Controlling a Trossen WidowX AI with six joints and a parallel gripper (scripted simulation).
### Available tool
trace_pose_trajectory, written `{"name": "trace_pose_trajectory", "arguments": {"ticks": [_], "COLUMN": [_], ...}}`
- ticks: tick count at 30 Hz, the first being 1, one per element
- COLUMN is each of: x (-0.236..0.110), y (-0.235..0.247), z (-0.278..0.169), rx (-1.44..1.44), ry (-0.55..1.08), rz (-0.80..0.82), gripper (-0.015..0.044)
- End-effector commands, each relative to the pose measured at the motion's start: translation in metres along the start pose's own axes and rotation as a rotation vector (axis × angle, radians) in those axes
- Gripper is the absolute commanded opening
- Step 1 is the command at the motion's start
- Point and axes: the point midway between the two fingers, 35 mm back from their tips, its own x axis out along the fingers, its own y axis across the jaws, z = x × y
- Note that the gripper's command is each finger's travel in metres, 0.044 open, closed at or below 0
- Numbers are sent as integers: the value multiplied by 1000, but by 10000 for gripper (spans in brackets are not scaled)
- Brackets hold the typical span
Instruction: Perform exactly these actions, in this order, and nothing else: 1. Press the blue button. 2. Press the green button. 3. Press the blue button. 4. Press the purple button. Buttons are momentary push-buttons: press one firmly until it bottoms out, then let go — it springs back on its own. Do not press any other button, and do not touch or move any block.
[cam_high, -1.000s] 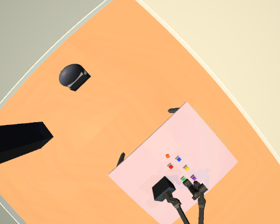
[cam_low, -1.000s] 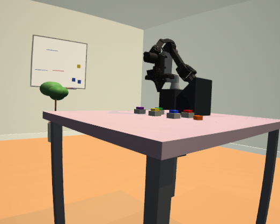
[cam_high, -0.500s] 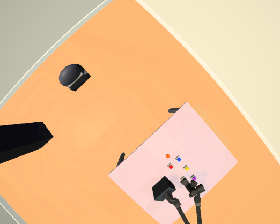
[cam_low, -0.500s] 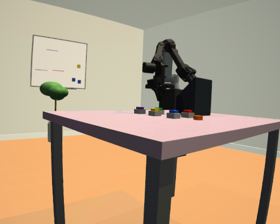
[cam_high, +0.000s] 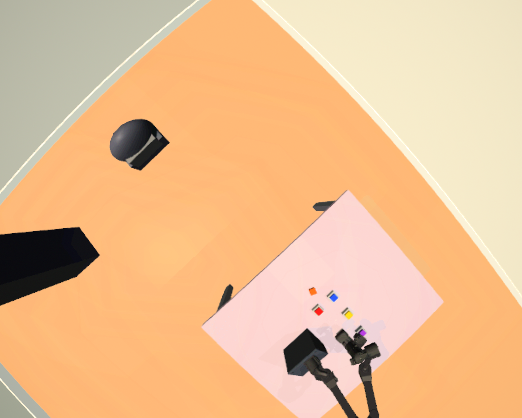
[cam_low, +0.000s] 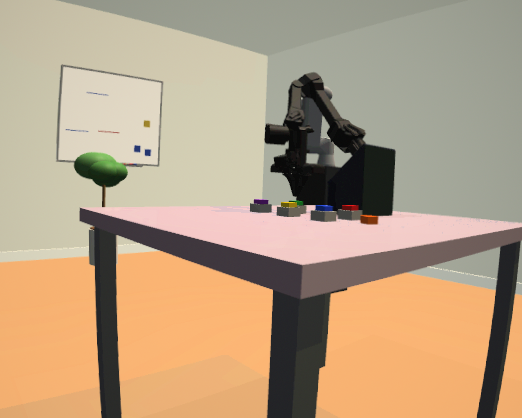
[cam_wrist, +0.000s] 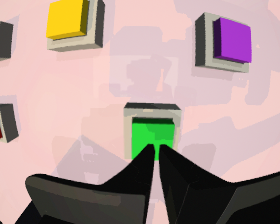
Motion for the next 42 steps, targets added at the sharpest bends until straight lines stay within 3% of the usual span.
{"name": "trace_pose_trajectory", "arguments": {"ticks": [1,29,34,39,42], "x": [8,21,-10,-14,-42], "y": [2,1,1,2,3], "z": [-1,-2,-1,-1,2], "rx": [-10,-10,-9,-10,-9], "ry": [3,3,2,2,2], "rz": [5,3,4,5,11], "gripper": [20,20,20,20,20]}}
